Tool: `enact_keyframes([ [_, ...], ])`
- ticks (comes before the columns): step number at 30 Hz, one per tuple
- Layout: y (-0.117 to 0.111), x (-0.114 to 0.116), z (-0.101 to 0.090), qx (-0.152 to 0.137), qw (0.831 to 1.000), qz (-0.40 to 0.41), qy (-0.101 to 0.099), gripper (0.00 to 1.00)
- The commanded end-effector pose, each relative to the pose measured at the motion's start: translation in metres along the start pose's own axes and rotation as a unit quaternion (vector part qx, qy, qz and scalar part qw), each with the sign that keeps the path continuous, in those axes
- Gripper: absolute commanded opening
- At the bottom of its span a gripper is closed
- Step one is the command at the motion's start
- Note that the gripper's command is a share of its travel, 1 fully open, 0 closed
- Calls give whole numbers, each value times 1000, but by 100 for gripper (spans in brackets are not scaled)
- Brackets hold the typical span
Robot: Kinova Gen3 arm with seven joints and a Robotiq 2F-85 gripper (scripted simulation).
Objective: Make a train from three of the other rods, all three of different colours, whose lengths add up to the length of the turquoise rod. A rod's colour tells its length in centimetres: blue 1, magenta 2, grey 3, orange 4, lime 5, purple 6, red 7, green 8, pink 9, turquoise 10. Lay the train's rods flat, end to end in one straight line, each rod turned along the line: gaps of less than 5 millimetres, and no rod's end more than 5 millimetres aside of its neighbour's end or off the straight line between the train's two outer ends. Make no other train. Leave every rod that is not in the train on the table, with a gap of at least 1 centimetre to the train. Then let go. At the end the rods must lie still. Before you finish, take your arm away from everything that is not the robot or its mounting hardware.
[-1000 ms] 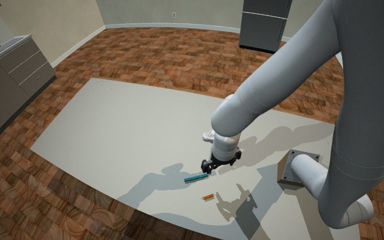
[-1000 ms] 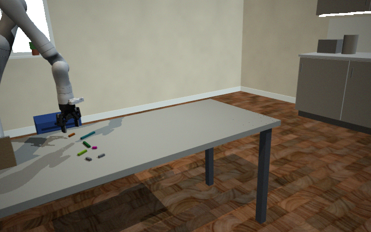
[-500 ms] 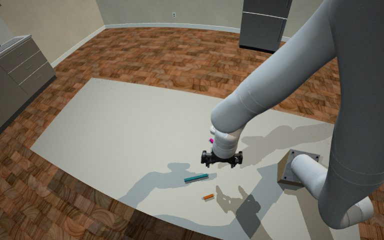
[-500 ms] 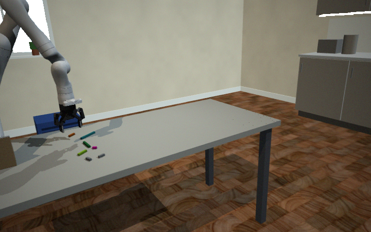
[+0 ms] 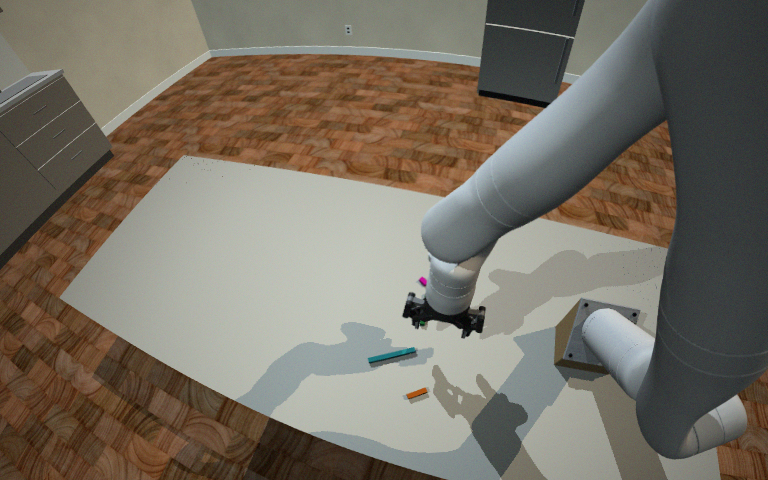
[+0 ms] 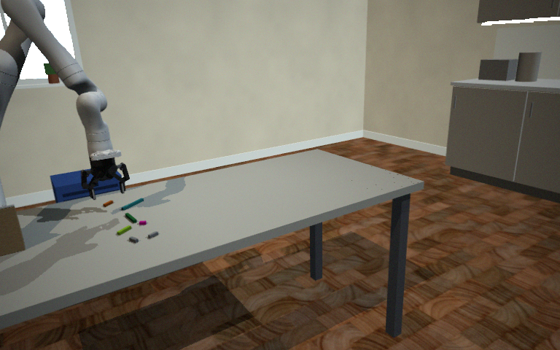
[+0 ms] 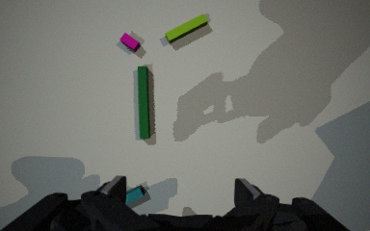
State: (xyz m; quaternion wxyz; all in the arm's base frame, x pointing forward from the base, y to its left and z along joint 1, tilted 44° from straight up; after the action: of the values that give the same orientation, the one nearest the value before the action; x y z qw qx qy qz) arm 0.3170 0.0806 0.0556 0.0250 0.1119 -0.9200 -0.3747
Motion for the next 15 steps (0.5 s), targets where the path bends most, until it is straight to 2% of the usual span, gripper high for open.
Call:
enact_keyframes([
  [1, 0, 0, 0, 1, 1000, 7, 0, 100],
  [15, -1, 0, 0, 2, 1000, 20, 0, 100],
])
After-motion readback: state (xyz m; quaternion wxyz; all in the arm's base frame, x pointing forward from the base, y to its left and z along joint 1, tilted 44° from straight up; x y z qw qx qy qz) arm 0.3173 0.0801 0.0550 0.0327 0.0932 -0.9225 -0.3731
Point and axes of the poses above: the point where the finger pads meet when closed, its own z axis out along the fingers, its own x axis across the jaws, y = z × x, the point moved 5 cm from there along -z, back along the fingers, and after that the axes turned 2 degrees about -z, right-handed, at the moved point
